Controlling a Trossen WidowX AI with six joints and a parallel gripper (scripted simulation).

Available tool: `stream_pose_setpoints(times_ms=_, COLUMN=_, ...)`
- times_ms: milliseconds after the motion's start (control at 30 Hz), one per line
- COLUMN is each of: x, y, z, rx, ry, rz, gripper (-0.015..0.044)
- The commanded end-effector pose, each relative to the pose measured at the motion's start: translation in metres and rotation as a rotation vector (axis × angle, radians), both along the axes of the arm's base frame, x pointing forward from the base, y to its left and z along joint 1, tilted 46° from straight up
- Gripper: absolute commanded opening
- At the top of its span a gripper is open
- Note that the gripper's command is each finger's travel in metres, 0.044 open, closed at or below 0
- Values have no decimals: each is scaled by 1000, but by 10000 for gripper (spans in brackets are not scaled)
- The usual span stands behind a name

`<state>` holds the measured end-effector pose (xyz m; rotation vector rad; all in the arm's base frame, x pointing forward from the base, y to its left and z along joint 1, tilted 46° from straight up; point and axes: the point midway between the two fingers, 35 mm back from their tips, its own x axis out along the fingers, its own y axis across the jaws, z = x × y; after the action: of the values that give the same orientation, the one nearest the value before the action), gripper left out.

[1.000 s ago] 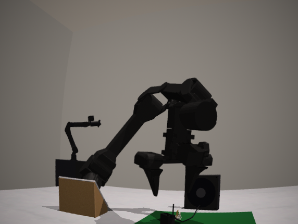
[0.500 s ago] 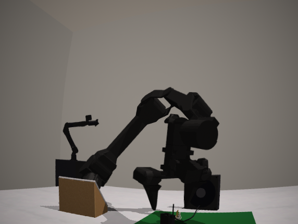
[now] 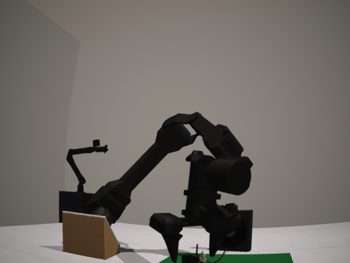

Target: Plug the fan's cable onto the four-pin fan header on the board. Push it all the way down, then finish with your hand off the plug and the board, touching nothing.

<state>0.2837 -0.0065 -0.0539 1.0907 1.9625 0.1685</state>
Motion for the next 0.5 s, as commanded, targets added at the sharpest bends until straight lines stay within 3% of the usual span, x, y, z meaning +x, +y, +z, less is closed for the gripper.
stream_pose_setpoints(times_ms=0, x=-4, y=7, z=-5, rx=7, ry=10, rz=-5, gripper=440)
stream_pose_setpoints(times_ms=267, x=-4, y=7, z=-5, rx=7, ry=10, rz=-5, gripper=440)
stream_pose_setpoints(times_ms=467, x=-2, y=5, z=-4, rx=2, ry=3, rz=1, gripper=282)
